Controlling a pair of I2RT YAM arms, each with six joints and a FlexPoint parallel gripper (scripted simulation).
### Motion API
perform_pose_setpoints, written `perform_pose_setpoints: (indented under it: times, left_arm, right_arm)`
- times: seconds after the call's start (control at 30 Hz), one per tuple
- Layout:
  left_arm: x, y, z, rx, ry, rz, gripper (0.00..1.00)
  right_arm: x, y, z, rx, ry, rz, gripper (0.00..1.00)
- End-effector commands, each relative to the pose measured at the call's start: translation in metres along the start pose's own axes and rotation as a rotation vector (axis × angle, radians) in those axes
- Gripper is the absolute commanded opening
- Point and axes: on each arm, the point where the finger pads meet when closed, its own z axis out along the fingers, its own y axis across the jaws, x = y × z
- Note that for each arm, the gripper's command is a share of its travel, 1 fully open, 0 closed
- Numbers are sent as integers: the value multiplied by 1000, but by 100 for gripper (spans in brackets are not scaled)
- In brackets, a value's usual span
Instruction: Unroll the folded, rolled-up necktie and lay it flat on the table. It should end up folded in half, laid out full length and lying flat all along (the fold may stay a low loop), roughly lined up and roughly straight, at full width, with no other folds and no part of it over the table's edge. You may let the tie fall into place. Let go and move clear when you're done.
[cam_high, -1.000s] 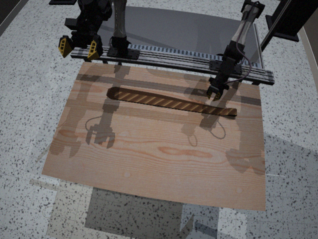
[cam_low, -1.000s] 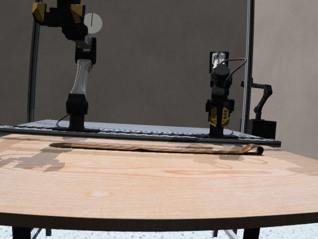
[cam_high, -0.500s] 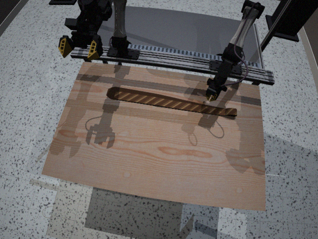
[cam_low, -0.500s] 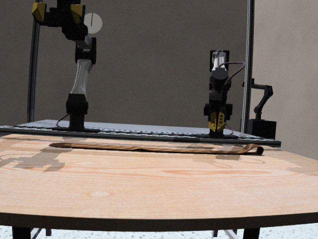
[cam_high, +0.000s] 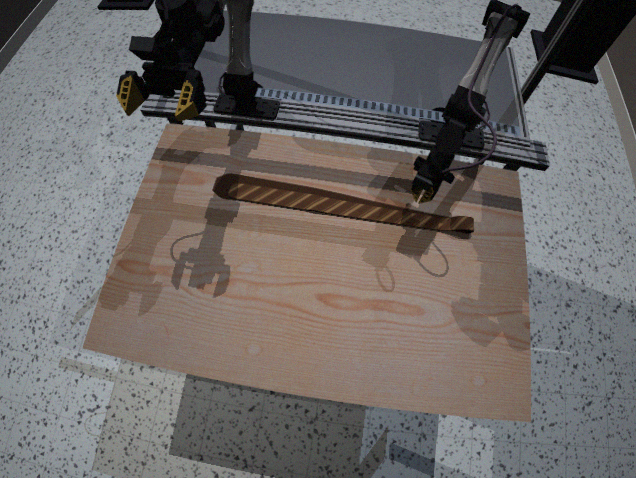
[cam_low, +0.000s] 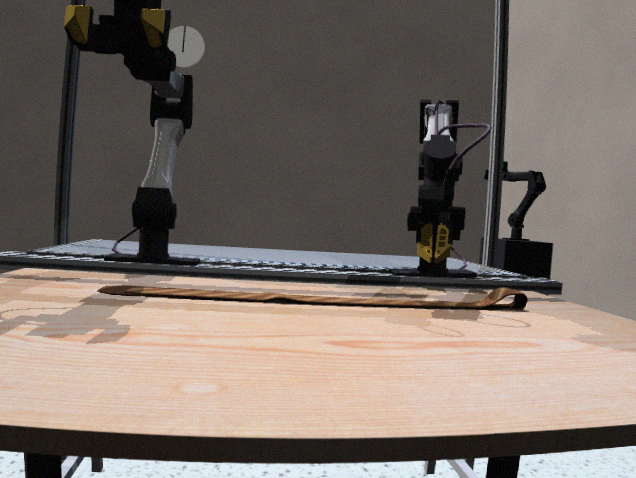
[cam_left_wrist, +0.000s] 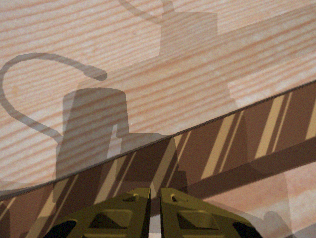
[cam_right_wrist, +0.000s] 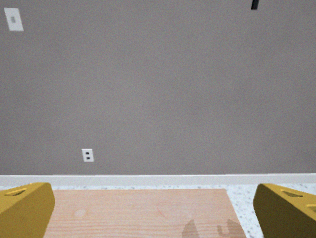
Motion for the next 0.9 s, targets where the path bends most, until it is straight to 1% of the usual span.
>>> perform_pose_setpoints:
  times: [0.0, 0.43, 0.87]
  left_arm:
    - [10, -2, 3, 7, 22, -4, 7]
    - [18, -4, 6, 7, 22, -4, 7]
    - [18, -4, 6, 7, 22, -4, 7]
  right_arm:
    - [-6, 1, 2, -7, -8, 8, 100]
    - [-6, 1, 2, -7, -8, 8, 100]
    - [-6, 1, 2, -7, -8, 8, 100]
